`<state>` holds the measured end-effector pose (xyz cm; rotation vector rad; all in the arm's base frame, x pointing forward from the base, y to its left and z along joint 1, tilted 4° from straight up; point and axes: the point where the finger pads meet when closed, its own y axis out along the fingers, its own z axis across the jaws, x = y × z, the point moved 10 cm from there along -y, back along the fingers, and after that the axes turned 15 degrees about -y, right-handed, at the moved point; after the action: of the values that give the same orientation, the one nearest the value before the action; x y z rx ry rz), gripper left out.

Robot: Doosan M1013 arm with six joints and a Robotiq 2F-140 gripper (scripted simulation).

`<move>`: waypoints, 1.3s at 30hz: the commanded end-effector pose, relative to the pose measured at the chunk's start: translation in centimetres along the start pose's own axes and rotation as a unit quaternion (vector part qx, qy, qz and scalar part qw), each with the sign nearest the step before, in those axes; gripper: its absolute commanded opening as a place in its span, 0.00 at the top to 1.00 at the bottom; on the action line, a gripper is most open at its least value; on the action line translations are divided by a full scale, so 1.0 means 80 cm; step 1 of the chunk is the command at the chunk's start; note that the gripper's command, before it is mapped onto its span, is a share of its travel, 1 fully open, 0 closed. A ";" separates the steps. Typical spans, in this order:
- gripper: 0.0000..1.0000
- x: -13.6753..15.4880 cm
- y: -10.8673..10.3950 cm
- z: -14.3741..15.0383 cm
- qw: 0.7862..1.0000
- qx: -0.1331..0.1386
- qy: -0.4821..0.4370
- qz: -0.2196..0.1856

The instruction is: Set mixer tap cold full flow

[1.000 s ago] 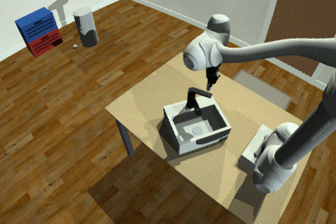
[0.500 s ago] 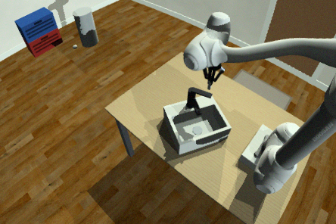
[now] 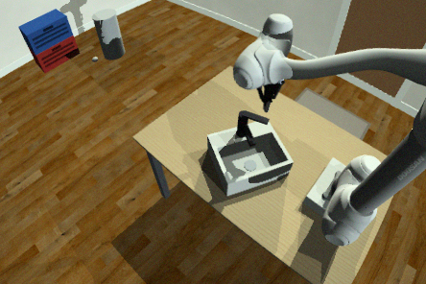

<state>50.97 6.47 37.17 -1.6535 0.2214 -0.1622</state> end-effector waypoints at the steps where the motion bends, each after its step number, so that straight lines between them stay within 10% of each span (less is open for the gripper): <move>1: 1.00 0.001 -0.005 -0.002 0.990 0.011 -0.139 0.002; 6: 1.00 0.001 -0.006 -0.003 0.961 0.016 -0.275 0.002; 7: 0.58 0.002 -0.006 -0.004 0.953 0.018 -0.302 0.002; 10: 0.58 0.003 -0.006 -0.006 0.925 0.029 -0.379 0.004; 39: 0.58 0.003 -0.006 -0.006 0.925 0.029 -0.379 0.004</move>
<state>51.02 6.09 37.61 -1.5453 -0.3644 0.4714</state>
